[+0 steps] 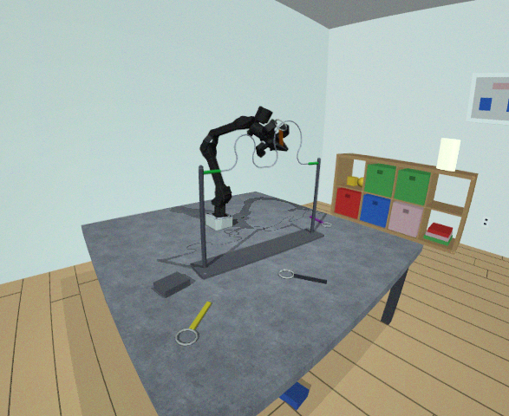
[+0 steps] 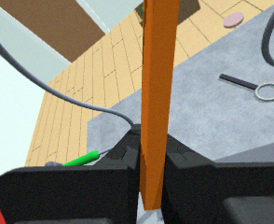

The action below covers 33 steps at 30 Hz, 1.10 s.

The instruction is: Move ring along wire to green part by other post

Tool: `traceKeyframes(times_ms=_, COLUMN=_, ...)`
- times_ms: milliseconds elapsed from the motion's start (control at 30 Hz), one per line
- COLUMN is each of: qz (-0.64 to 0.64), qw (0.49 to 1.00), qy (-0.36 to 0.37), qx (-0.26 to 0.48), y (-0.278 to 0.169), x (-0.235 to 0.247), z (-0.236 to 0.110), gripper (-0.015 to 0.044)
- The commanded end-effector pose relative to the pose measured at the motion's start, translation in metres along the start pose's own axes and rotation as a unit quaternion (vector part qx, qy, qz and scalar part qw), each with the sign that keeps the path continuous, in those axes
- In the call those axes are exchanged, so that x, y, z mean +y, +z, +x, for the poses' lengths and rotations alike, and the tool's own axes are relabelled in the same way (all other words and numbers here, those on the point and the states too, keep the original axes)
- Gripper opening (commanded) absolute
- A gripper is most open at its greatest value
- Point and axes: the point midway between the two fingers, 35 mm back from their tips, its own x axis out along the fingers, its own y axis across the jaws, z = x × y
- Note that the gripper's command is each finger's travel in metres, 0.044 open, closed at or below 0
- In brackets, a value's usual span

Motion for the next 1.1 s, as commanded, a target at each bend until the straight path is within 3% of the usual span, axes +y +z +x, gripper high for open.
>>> traceKeyframes(times_ms=0, qz=-0.023, qw=1.0, qy=-0.013, qx=-0.005, y=0.002, x=-0.001, z=-0.001, gripper=-0.015)
traceKeyframes(times_ms=1067, qz=-0.201, qw=0.971, qy=-0.125, qx=-0.025, y=0.005, x=-0.015, z=-0.001, gripper=-0.015)
